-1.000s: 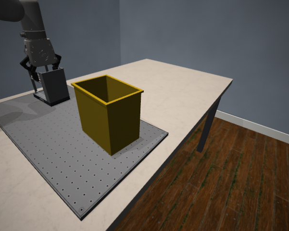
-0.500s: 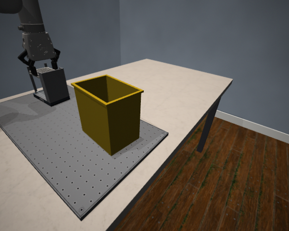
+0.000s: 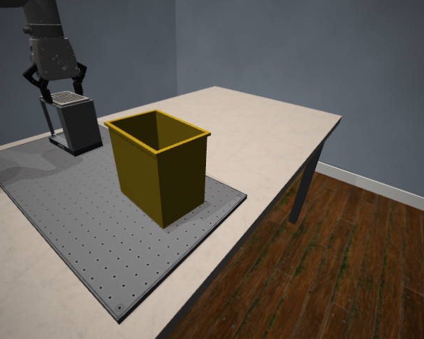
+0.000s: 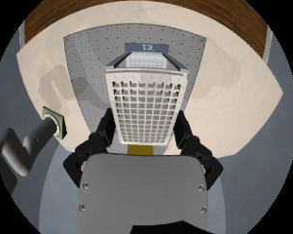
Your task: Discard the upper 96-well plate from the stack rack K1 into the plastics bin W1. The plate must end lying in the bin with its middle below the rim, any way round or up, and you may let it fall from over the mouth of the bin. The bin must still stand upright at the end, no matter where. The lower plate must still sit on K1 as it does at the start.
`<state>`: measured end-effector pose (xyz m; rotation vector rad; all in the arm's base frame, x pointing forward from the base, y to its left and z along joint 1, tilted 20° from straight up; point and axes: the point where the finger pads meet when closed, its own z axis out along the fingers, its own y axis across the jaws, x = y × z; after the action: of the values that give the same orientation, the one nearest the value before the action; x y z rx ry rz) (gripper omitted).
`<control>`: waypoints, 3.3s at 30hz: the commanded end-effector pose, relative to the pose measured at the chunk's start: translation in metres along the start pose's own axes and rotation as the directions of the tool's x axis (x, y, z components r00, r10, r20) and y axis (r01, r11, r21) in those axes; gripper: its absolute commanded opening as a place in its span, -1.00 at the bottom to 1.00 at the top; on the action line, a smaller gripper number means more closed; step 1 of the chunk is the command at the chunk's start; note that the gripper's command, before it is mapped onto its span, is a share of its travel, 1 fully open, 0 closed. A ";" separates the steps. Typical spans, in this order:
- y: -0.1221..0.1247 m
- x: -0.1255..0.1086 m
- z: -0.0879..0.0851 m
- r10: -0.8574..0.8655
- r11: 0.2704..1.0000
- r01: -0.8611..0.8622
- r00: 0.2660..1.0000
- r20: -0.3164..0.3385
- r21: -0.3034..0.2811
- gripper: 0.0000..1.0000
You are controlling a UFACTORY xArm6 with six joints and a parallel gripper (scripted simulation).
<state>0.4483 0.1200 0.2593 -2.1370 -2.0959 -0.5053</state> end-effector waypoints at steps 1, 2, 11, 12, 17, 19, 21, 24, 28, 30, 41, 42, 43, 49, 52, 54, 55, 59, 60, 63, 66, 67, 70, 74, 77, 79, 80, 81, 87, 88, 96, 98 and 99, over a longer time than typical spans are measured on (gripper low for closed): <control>0.001 0.000 -0.004 -0.001 1.000 0.001 1.000 -0.001 -0.003 -1.00; 0.001 0.000 -0.006 -0.001 1.000 0.001 1.000 -0.001 -0.003 -1.00; 0.001 0.000 -0.021 -0.001 1.000 0.001 1.000 -0.001 -0.003 -1.00; 0.001 0.000 -0.023 -0.001 1.000 0.001 1.000 -0.001 -0.003 -1.00; 0.001 0.000 -0.028 -0.001 1.000 0.001 1.000 -0.001 -0.003 -1.00; 0.001 0.000 -0.031 -0.001 1.000 0.001 1.000 -0.001 -0.003 -1.00; 0.001 0.000 -0.034 -0.001 1.000 0.001 1.000 -0.001 -0.003 -1.00; 0.001 0.000 -0.039 -0.001 1.000 0.001 1.000 0.000 -0.003 -1.00; 0.001 0.000 -0.046 -0.001 1.000 0.001 1.000 0.000 -0.003 -1.00; 0.001 0.000 -0.049 -0.001 1.000 0.001 1.000 0.000 -0.003 -1.00; 0.001 0.000 -0.064 -0.001 1.000 0.001 1.000 0.000 -0.003 -1.00; 0.001 0.000 -0.066 -0.001 1.000 0.001 1.000 0.000 -0.003 -1.00; 0.001 0.000 -0.068 -0.001 1.000 0.001 1.000 0.000 -0.003 -1.00; 0.001 0.000 -0.078 -0.001 1.000 0.001 1.000 0.000 -0.003 -1.00; 0.001 0.000 -0.079 -0.001 1.000 0.001 1.000 0.000 -0.003 -1.00; 0.001 0.000 -0.083 -0.001 1.000 0.001 1.000 0.000 -0.003 -1.00; 0.001 0.000 -0.084 -0.001 1.000 0.001 1.000 0.000 -0.003 -1.00; 0.001 0.000 -0.091 -0.001 1.000 0.001 1.000 0.000 -0.003 -1.00; 0.001 0.000 -0.093 -0.001 1.000 0.001 1.000 0.000 -0.003 -1.00; 0.001 0.000 -0.098 -0.001 1.000 0.001 1.000 0.000 -0.003 -1.00; 0.001 0.000 -0.098 -0.001 1.000 0.001 1.000 0.000 -0.003 -1.00; 0.001 0.000 -0.098 -0.001 1.000 0.001 1.000 0.000 -0.003 -1.00; 0.001 0.000 -0.098 -0.001 1.000 0.001 1.000 0.000 -0.003 -1.00; 0.001 0.000 -0.098 -0.001 1.000 0.001 1.000 0.000 -0.003 -1.00; 0.001 -0.003 -0.097 0.033 0.999 -0.033 0.999 0.000 -0.003 -1.00; 0.000 -0.010 -0.097 0.099 0.995 -0.099 0.995 -0.001 -0.003 -1.00; 0.000 -0.013 -0.097 0.132 0.991 -0.132 0.991 -0.001 -0.003 -1.00; 0.000 -0.016 -0.097 0.152 0.988 -0.152 0.988 -0.001 -0.003 -1.00; -0.001 -0.030 -0.096 0.152 0.988 -0.152 0.988 0.000 -0.003 -1.00; -0.001 -0.033 -0.096 0.152 0.988 -0.152 0.988 0.000 -0.003 -1.00; -0.003 -0.060 -0.095 0.152 0.988 -0.152 0.988 0.000 -0.003 -1.00; -0.003 -0.066 -0.095 0.152 0.988 -0.152 0.988 0.000 -0.003 -1.00; -0.003 -0.070 -0.095 0.152 0.988 -0.152 0.988 0.000 -0.003 -1.00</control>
<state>0.4300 0.0331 0.3274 -2.2744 -1.9106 -0.4857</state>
